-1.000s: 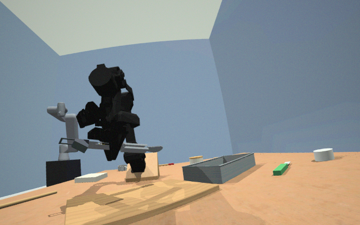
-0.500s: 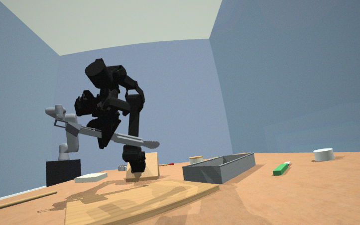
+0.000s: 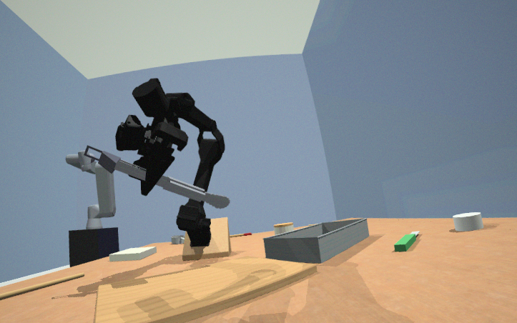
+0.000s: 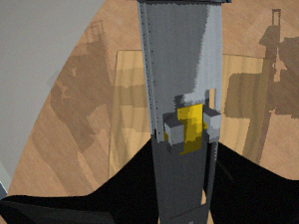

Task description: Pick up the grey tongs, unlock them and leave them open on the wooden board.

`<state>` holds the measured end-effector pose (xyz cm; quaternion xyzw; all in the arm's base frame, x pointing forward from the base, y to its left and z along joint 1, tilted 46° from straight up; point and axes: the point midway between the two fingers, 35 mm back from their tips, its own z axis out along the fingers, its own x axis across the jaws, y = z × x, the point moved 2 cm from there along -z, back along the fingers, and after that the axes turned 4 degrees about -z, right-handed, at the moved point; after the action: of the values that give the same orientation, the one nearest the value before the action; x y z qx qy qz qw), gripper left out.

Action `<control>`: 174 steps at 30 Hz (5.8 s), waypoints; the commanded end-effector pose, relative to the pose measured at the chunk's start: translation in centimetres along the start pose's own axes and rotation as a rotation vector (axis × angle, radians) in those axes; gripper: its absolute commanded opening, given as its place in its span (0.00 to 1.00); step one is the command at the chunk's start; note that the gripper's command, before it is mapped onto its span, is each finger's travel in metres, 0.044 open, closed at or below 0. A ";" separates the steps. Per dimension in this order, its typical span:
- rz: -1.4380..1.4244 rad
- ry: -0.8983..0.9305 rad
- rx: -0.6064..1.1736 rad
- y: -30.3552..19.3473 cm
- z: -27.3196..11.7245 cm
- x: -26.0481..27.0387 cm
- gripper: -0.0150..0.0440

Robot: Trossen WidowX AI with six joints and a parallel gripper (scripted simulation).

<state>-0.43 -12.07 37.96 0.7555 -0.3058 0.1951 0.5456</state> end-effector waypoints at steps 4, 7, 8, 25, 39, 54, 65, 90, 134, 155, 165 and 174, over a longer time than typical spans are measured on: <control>-0.011 0.025 -0.085 -0.2 -1.7 0.4 0.00; -0.017 0.031 -0.117 -0.4 -2.2 0.6 0.00; -0.020 0.033 -0.127 -0.4 -2.4 0.6 0.00; -0.100 0.042 -0.298 -2.2 -4.5 2.3 0.00; -0.207 0.018 -0.416 -4.4 -4.6 4.2 0.00; -0.356 -0.042 -0.507 -6.9 -2.9 6.2 0.00; -0.372 -0.050 -0.513 -7.2 -2.6 6.4 0.00; -0.372 -0.050 -0.513 -7.2 -2.6 6.4 0.00; -0.084 0.044 -0.271 -2.0 -4.3 2.0 0.00; -0.027 0.047 -0.076 -0.4 -1.5 0.6 0.00; -0.040 0.046 0.014 -0.2 0.4 0.5 0.00; -0.057 0.023 0.097 -0.4 2.3 0.4 0.00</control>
<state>-0.02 -13.57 37.47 0.7778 -0.2703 0.2032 0.5297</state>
